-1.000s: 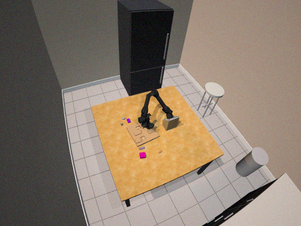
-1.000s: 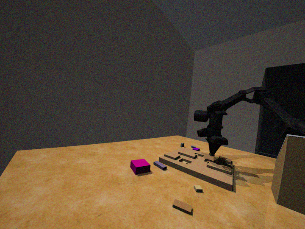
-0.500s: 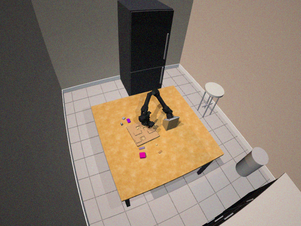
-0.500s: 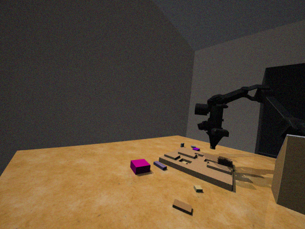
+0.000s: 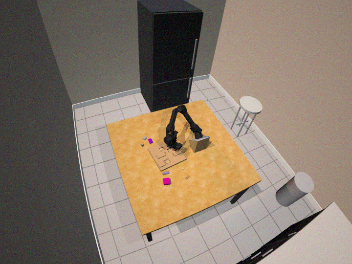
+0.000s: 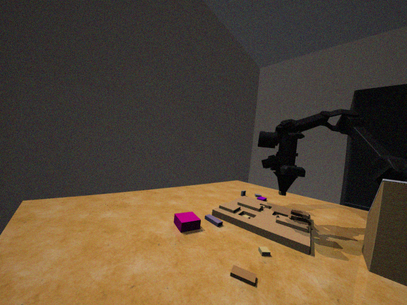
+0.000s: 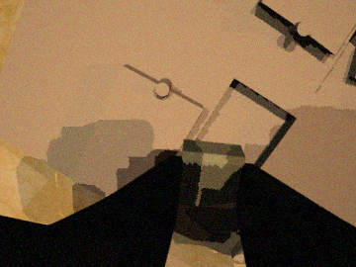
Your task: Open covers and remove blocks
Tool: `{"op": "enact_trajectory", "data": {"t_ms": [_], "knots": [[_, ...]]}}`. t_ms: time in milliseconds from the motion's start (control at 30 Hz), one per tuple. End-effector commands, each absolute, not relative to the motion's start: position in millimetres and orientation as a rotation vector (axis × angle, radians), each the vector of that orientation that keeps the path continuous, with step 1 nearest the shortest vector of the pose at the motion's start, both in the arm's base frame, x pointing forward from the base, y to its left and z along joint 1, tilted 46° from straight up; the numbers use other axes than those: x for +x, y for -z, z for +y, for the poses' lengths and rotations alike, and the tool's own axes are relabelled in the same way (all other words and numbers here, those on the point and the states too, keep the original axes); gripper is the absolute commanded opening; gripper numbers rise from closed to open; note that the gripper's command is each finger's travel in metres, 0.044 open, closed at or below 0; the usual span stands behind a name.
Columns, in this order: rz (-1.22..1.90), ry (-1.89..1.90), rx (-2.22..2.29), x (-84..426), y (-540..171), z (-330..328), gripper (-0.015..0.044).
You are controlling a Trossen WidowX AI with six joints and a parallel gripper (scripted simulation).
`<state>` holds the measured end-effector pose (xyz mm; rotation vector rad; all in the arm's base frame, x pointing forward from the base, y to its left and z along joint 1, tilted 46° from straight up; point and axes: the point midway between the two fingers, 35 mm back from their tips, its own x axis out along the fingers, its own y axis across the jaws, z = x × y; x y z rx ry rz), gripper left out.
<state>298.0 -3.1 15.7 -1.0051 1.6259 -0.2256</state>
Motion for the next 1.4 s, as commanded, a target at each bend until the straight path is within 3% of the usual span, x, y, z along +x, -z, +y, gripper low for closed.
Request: {"op": "enact_trajectory", "data": {"t_ms": [0,1367], "knots": [[1.618,0.221,-0.993,299,-8,8,0.008],[1.625,0.204,-0.981,244,95,118,0.008]]}}
